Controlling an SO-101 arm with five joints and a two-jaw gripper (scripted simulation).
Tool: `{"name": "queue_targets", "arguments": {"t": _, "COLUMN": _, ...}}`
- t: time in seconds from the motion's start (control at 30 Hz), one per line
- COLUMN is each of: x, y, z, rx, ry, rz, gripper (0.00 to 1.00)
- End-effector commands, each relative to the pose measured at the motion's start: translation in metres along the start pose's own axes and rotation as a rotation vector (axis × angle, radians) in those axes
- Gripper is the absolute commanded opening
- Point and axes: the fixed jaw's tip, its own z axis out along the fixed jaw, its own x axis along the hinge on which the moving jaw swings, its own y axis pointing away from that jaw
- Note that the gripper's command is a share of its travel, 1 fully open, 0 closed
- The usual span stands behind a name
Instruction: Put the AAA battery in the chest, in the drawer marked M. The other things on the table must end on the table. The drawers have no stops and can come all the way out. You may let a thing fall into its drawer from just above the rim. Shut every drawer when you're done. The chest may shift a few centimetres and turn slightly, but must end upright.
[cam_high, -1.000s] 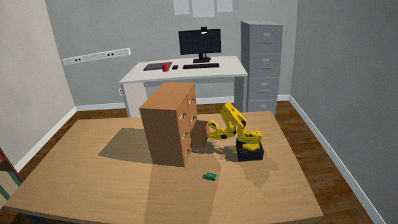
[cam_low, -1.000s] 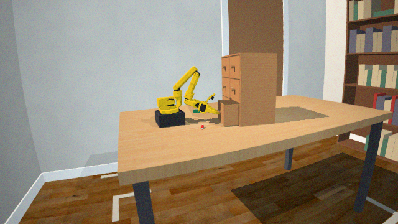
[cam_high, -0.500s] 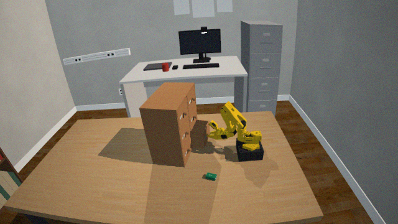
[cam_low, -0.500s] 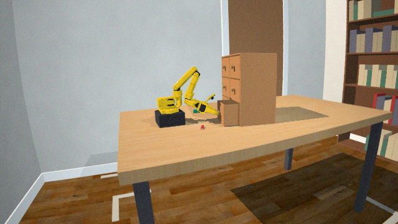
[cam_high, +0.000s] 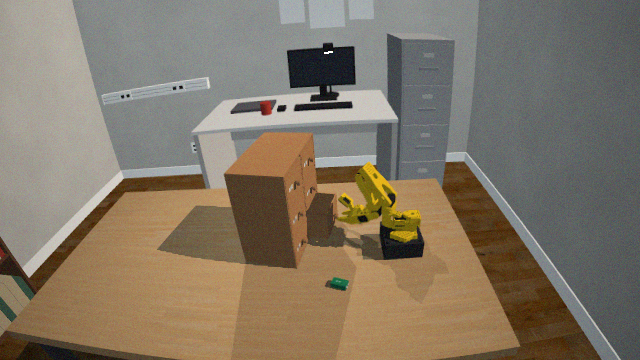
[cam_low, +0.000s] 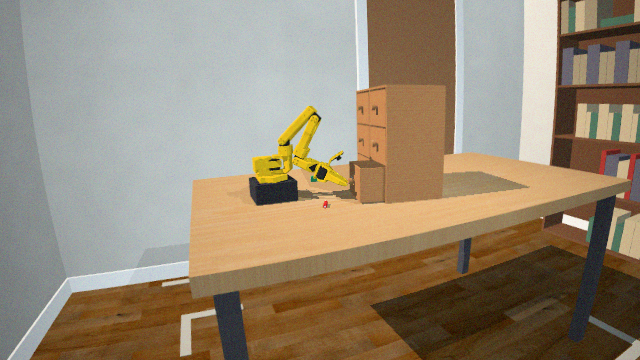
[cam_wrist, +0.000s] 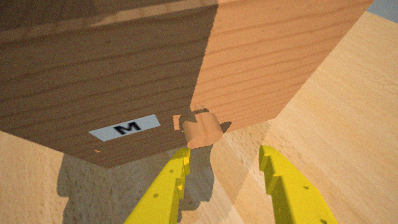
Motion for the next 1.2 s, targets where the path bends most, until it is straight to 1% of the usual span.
{"name": "queue_targets", "arguments": {"t": 0.0, "x": -0.003, "y": -0.005, "z": -0.005, "rx": 0.02, "ry": -0.003, "rz": -0.004, "gripper": 0.21}}
{"name": "queue_targets", "arguments": {"t": 0.2, "x": -0.011, "y": -0.01, "z": -0.006, "rx": 0.042, "ry": -0.033, "rz": -0.004, "gripper": 0.21}}
{"name": "queue_targets", "arguments": {"t": 0.3, "x": -0.01, "y": -0.011, "z": -0.008, "rx": 0.046, "ry": -0.025, "rz": -0.004, "gripper": 0.21}}
{"name": "queue_targets", "arguments": {"t": 0.43, "x": -0.017, "y": -0.014, "z": -0.007, "rx": 0.061, "ry": -0.056, "rz": -0.004, "gripper": 0.21}}
{"name": "queue_targets", "arguments": {"t": 0.47, "x": -0.016, "y": -0.015, "z": -0.009, "rx": 0.065, "ry": -0.048, "rz": -0.004, "gripper": 0.21}}
{"name": "queue_targets", "arguments": {"t": 0.83, "x": -0.017, "y": -0.016, "z": -0.009, "rx": 0.067, "ry": -0.052, "rz": -0.004, "gripper": 0.21}}
{"name": "queue_targets", "arguments": {"t": 1.17, "x": -0.017, "y": -0.016, "z": 0.001, "rx": 0.066, "ry": 0.019, "rz": -0.002, "gripper": 0.21}}
